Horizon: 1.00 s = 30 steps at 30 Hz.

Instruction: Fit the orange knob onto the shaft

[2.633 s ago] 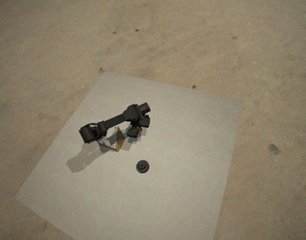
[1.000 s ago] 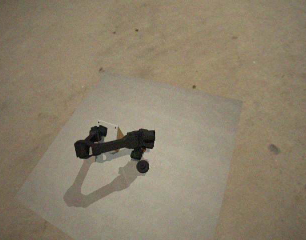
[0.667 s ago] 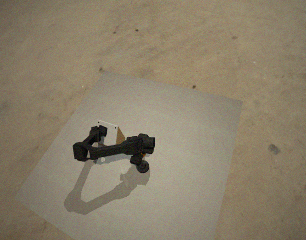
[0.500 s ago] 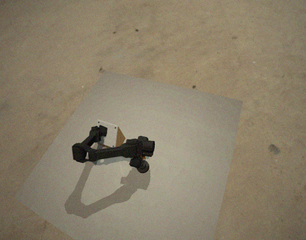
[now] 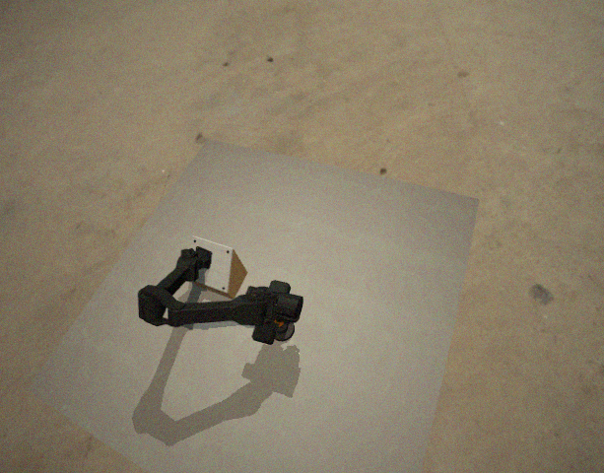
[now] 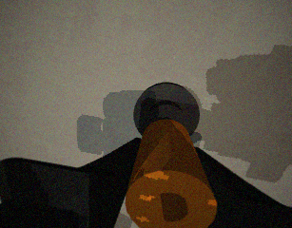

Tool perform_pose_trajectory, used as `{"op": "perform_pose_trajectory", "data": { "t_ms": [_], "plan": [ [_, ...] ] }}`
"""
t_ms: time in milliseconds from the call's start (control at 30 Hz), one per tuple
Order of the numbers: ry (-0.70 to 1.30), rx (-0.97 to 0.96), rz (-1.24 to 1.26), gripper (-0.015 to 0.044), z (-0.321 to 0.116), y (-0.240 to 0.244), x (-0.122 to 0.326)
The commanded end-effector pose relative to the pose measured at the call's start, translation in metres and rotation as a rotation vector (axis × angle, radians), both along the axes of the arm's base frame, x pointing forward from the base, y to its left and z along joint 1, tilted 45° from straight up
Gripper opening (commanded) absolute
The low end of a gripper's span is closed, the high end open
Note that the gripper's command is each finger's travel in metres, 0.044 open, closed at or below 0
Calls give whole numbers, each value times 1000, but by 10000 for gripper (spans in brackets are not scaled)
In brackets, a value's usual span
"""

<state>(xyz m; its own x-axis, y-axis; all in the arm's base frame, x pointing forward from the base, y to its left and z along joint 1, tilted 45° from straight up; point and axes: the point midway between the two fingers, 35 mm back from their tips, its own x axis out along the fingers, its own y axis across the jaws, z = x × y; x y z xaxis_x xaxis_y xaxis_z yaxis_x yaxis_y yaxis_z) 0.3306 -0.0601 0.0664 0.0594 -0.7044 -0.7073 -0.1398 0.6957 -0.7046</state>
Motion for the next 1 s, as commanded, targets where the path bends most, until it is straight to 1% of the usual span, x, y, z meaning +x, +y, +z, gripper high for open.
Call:
{"op": "perform_pose_trajectory", "data": {
  "t_ms": [0,200,967],
  "plan": [
    [2,-4,3,0,-3,-5,1],
    [2,-5,3,0,-16,-18,1],
    [-2,-5,-1,0,-15,-19,2]
  ]
}}
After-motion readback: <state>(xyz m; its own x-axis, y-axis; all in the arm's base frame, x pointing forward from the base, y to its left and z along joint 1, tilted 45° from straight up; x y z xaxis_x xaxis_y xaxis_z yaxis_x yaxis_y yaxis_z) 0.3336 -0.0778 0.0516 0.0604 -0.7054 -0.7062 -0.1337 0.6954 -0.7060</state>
